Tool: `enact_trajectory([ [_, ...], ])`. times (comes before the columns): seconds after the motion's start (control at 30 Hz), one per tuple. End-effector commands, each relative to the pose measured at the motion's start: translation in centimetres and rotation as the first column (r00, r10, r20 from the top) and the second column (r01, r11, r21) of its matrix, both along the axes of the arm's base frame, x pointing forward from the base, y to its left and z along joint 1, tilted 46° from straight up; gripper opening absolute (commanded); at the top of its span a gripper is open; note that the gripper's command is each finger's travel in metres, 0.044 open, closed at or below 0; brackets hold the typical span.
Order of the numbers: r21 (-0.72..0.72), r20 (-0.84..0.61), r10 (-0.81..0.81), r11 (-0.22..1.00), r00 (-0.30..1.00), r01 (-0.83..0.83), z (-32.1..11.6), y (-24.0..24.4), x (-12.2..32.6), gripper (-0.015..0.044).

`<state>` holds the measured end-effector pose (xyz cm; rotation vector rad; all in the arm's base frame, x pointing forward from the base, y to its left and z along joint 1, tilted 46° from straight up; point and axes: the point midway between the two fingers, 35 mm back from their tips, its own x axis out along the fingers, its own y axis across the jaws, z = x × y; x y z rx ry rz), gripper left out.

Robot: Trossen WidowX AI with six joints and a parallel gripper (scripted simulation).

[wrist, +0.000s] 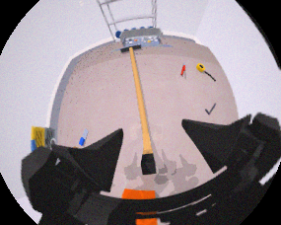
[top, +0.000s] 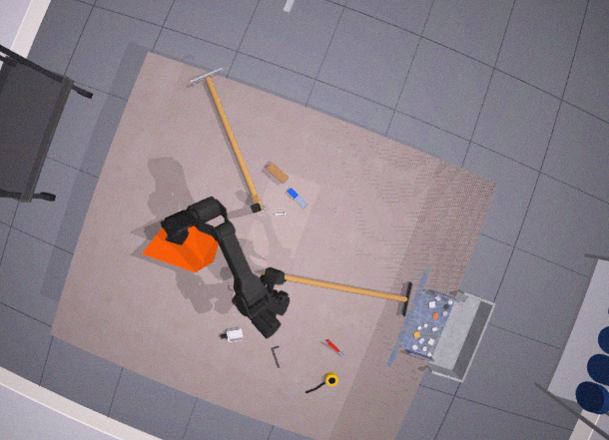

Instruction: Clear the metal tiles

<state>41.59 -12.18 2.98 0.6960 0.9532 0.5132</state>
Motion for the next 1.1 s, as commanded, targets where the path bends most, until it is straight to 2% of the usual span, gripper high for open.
enact_trajectory([
  [0.0,-0.005,0.022,-0.005,1.0,1.0,0.005,0.5,-0.2,-0.8,0.044],
  [1.07,-0.008,0.114,-0.095,0.995,0.989,0.096,1.1,-0.9,-9.4,0.044],
])
